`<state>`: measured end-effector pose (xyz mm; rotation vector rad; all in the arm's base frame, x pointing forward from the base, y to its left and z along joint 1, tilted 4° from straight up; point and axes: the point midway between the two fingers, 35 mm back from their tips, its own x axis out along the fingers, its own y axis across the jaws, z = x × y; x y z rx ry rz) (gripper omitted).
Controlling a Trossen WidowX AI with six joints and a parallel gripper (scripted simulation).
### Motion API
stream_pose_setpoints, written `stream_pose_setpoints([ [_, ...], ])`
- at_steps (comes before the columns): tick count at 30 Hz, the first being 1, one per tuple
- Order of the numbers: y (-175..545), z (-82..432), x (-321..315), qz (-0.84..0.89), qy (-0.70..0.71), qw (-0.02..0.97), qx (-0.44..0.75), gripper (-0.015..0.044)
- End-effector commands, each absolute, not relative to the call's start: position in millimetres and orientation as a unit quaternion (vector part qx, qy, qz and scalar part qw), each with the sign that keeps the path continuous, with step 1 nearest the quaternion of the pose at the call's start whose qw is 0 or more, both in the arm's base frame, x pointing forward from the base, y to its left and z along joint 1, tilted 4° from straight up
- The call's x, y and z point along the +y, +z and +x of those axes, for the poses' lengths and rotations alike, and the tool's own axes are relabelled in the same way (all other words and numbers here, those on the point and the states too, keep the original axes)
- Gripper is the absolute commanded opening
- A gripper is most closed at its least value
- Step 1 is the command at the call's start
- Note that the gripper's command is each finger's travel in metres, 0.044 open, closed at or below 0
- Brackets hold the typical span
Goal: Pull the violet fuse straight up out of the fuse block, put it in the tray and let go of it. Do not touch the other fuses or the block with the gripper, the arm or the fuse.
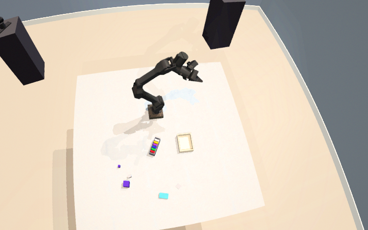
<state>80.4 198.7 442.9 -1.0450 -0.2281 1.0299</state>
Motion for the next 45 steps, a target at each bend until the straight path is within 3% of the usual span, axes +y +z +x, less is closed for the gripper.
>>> stream_pose_setpoints([
  [1, 401, 130, 212, -0.553, 0.414, 0.723, -0.02, 0.0065],
  [11, 321, 228, 177, -0.608, 0.337, 0.699, 0.168, 0.0065],
  [21, 227, 291, 86, -0.535, 0.284, 0.693, 0.391, 0.0065],
  [28, 172, 301, 20, -0.467, 0.286, 0.675, 0.494, 0.0065],
  [39, 95, 263, -80, -0.326, 0.313, 0.661, 0.599, 0.0065],
  [45, 88, 257, -90, -0.31, 0.318, 0.661, 0.605, 0.0065],
])
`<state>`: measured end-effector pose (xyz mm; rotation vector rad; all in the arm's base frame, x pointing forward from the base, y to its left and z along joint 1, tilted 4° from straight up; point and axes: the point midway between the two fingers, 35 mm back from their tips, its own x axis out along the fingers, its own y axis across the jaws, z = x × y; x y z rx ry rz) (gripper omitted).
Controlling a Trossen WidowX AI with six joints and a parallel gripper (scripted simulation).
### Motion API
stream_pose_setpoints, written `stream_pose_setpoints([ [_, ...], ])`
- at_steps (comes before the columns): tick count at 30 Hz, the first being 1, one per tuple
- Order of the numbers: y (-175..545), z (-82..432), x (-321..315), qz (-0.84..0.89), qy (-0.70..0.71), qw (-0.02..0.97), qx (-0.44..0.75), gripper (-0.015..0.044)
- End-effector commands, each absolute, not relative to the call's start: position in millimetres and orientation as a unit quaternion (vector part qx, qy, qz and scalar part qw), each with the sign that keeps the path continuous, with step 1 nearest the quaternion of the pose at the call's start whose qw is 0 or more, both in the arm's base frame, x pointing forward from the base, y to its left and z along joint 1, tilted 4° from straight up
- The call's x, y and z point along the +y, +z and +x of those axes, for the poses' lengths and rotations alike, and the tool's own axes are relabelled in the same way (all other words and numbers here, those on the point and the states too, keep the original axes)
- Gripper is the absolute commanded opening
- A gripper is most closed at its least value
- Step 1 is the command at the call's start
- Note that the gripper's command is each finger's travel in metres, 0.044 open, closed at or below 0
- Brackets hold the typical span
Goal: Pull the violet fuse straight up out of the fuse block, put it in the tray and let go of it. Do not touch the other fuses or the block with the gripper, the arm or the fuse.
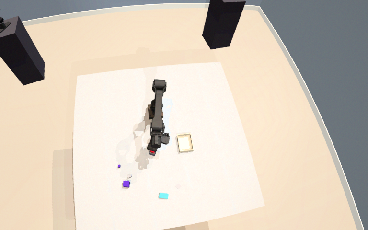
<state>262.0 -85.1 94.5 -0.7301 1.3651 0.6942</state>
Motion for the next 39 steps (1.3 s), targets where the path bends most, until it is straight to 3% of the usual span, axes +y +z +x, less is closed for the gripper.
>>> stream_pose_setpoints([
  [1, 88, 257, -90, -0.31, 0.318, 0.661, 0.605, 0.0065],
  [39, 57, 263, -90, -0.31, 0.318, 0.661, 0.605, 0.0065],
])
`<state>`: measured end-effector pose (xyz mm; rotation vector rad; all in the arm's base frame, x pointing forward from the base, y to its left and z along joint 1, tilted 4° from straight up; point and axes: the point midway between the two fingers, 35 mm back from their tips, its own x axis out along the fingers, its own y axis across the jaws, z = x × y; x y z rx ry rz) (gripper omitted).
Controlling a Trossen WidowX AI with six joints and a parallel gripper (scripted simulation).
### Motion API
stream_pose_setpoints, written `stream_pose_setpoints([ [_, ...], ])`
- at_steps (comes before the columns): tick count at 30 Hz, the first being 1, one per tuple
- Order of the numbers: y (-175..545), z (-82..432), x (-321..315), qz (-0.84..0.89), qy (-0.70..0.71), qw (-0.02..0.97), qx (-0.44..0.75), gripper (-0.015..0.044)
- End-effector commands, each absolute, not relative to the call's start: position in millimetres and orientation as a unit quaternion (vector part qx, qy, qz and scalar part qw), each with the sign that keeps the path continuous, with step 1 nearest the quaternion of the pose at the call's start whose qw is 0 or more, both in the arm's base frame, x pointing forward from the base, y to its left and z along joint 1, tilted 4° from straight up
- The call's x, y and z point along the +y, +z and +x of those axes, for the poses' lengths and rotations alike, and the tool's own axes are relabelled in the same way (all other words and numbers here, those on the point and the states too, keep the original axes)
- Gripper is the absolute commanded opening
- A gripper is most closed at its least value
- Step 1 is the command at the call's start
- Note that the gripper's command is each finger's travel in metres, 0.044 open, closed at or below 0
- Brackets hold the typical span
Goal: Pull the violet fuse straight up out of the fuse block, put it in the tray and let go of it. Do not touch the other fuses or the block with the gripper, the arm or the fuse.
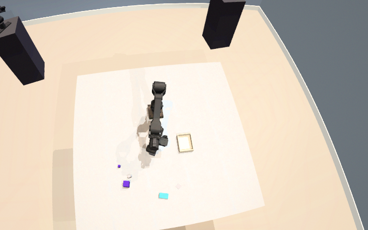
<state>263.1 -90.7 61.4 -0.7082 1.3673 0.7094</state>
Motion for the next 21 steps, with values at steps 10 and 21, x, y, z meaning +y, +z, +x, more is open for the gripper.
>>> stream_pose_setpoints([
  [10, 56.9, 263.1, -89.7, -0.31, 0.318, 0.661, 0.605, 0.0065],
  [21, 48.4, 263.6, -89.3, -0.31, 0.318, 0.661, 0.605, 0.0065],
])
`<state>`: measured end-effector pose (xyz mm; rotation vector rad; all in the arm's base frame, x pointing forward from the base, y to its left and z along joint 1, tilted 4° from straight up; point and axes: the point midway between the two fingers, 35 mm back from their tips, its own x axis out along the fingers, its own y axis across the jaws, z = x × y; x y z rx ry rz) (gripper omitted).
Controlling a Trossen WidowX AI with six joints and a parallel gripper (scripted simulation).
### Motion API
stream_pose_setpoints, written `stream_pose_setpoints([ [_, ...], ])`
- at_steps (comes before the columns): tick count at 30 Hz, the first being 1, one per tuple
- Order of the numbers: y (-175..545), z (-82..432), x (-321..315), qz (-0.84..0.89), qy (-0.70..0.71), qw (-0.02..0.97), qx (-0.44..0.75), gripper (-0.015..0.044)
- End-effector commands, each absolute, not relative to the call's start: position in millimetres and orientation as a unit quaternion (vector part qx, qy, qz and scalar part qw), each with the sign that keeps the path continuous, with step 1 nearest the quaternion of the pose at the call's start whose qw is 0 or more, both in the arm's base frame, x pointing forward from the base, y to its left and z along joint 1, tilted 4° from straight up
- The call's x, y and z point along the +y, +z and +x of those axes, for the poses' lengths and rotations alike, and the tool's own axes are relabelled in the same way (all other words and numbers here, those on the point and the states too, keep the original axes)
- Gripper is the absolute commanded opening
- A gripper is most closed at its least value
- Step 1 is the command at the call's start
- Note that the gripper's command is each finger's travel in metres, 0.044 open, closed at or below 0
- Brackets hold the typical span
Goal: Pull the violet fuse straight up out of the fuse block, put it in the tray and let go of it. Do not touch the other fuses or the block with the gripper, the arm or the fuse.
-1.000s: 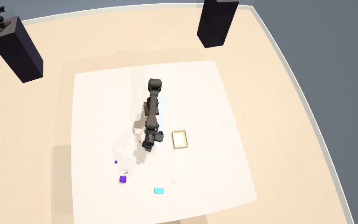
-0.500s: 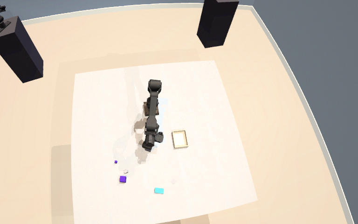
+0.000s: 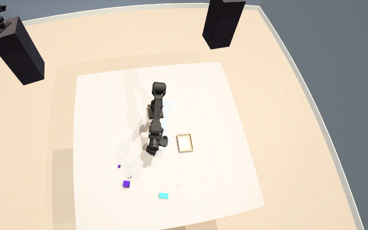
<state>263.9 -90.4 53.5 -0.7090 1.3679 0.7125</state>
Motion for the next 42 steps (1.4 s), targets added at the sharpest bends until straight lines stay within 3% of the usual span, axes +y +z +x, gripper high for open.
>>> stream_pose_setpoints([
  [1, 47.6, 263.7, -89.2, -0.31, 0.318, 0.661, 0.605, 0.0065],
  [12, 47.0, 263.7, -89.2, -0.31, 0.318, 0.661, 0.605, 0.0065],
  [22, 48.1, 263.4, -89.9, -0.312, 0.317, 0.66, 0.606, 0.0],
  [42, 55.6, 263.4, -90.3, -0.312, 0.317, 0.66, 0.606, 0.0],
])
